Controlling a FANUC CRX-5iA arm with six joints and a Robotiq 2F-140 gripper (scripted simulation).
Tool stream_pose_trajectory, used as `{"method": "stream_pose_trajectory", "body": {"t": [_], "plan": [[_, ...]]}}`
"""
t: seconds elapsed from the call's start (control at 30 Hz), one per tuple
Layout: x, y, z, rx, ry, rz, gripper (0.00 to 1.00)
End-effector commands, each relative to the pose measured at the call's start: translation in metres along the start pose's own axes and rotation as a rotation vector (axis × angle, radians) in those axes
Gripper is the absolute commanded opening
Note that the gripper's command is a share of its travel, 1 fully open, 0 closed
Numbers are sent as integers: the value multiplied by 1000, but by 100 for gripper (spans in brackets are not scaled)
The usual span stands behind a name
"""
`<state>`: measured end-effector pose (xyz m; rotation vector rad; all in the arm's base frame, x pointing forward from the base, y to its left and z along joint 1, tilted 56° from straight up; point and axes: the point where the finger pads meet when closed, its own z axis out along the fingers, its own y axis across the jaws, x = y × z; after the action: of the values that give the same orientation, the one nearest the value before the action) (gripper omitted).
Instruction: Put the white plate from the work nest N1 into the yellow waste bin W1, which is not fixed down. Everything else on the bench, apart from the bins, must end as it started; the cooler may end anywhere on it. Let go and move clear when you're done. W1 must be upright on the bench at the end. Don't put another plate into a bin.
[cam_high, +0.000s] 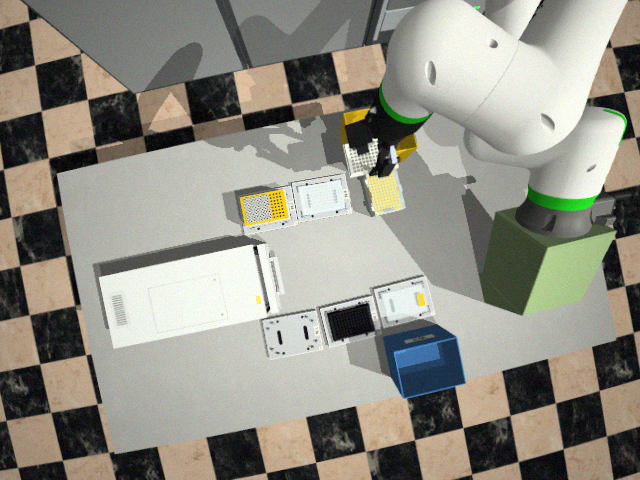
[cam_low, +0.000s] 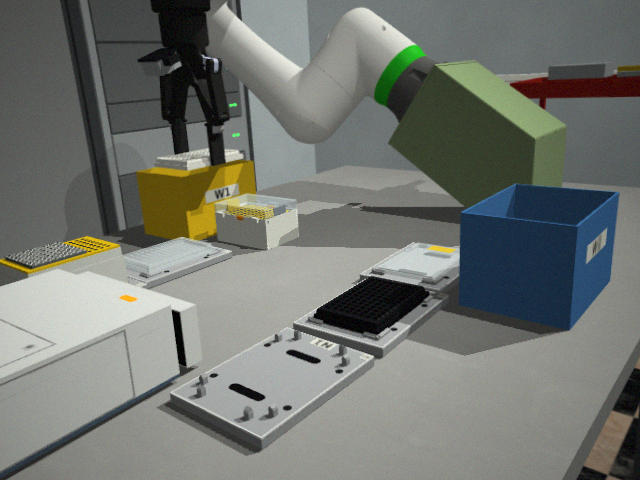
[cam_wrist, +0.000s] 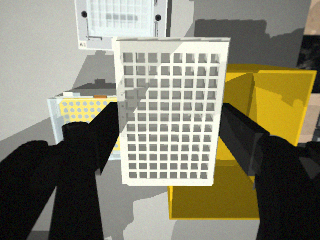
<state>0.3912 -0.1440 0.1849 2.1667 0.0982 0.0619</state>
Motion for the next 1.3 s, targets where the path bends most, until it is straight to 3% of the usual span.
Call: {"method": "stream_pose_trajectory", "body": {"t": [0.0, 1.03, 1.27], "plan": [[-6, 10, -1, 0, 2, 0, 10], [-48, 69, -1, 0, 2, 0, 10], [-48, 70, -1, 0, 2, 0, 10]]}}
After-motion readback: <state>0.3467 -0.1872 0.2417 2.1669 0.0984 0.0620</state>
